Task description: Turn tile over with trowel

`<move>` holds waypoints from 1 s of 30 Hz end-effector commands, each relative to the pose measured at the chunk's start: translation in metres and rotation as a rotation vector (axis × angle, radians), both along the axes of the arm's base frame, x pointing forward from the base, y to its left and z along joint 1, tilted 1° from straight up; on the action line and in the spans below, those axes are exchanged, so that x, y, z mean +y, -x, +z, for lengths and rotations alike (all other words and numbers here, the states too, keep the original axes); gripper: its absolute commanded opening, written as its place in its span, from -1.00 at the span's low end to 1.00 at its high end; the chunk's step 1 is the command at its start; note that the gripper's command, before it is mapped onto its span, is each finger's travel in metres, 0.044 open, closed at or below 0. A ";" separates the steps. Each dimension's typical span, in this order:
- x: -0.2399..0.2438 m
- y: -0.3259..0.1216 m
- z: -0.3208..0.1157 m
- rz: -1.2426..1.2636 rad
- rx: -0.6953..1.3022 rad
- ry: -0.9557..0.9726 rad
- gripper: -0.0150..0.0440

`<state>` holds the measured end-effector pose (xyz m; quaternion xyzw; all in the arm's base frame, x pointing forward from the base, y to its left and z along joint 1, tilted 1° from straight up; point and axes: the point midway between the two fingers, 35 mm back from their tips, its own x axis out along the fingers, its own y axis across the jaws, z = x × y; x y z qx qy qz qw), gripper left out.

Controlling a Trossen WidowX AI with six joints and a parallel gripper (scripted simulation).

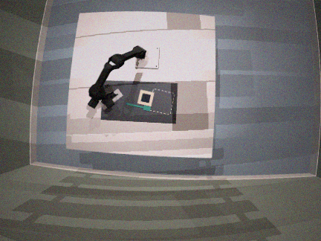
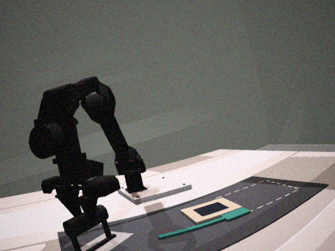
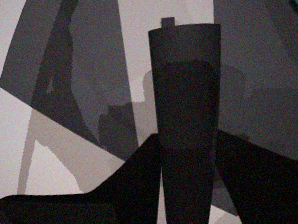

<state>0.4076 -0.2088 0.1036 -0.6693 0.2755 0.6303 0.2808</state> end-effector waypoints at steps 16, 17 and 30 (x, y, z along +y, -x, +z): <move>0.000 0.000 0.001 0.004 -0.004 0.002 -0.05; 0.000 0.000 0.001 0.004 -0.004 0.002 -0.05; 0.000 0.000 0.001 -0.336 -0.009 -0.017 -0.05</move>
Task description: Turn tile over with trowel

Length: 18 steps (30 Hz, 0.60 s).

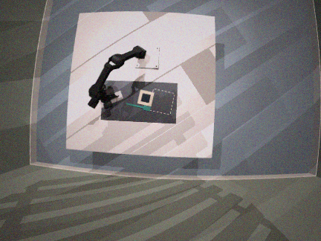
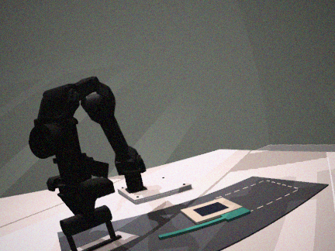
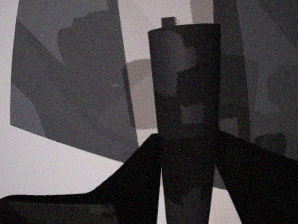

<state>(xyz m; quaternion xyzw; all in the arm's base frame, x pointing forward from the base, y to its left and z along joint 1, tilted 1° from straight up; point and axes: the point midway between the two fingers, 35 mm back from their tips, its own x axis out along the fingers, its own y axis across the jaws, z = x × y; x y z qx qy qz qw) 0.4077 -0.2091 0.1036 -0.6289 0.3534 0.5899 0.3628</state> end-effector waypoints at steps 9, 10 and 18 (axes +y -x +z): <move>0.000 0.000 0.001 -0.350 -0.009 -0.020 -0.05; 0.000 0.000 0.001 -0.380 -0.009 -0.021 -0.05; 0.000 0.000 0.001 -0.597 -0.013 -0.034 -0.05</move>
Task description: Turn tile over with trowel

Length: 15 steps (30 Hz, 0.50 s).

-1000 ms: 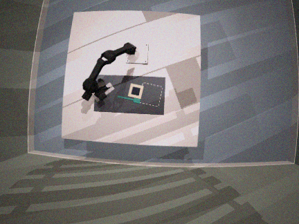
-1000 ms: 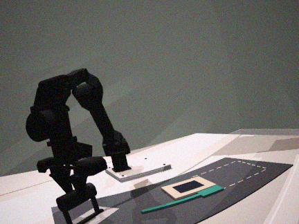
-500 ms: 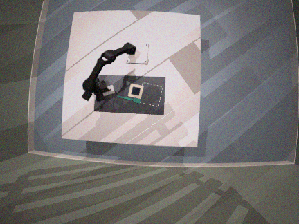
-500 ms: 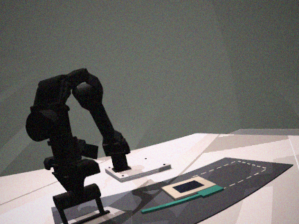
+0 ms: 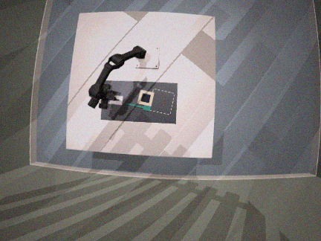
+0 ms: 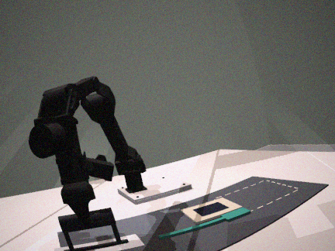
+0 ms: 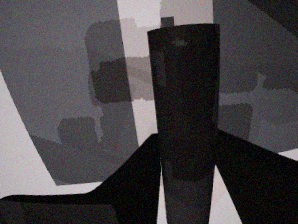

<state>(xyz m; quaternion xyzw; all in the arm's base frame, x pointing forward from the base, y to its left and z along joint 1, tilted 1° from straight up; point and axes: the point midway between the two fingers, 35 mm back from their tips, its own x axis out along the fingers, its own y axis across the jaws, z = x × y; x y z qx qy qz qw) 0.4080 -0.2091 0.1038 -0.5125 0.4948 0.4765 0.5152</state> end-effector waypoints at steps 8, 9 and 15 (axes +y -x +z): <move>0.000 0.000 0.000 -0.074 -0.002 -0.004 0.31; 0.000 0.000 0.000 -0.074 -0.002 -0.004 0.39; 0.000 0.000 0.000 -0.074 -0.002 -0.004 0.42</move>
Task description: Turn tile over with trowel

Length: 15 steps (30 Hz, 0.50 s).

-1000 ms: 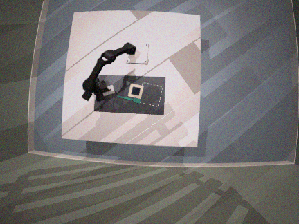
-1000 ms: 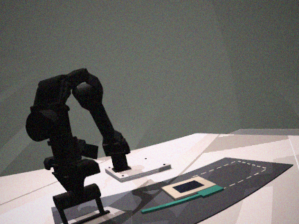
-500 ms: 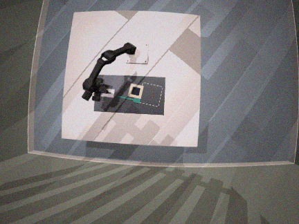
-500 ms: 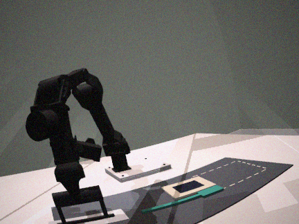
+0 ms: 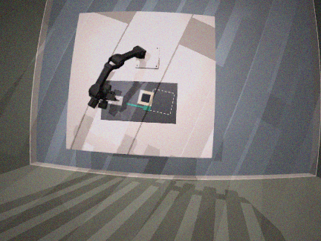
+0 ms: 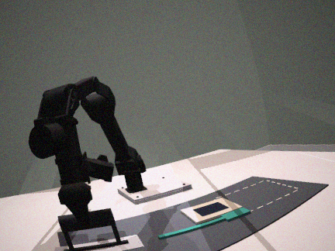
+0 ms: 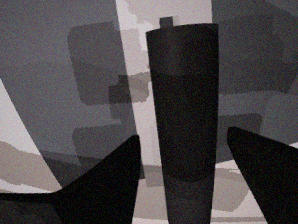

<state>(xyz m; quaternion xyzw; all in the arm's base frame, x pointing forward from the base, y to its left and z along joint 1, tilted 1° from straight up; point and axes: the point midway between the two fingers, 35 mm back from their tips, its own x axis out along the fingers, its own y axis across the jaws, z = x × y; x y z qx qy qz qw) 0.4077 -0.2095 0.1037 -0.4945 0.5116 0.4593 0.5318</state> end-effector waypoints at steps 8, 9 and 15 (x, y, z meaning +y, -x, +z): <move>0.000 0.000 0.001 -0.005 -0.003 -0.001 0.42; 0.000 0.000 0.001 -0.005 -0.003 -0.001 0.42; 0.000 -0.001 0.007 -0.006 -0.006 0.000 0.42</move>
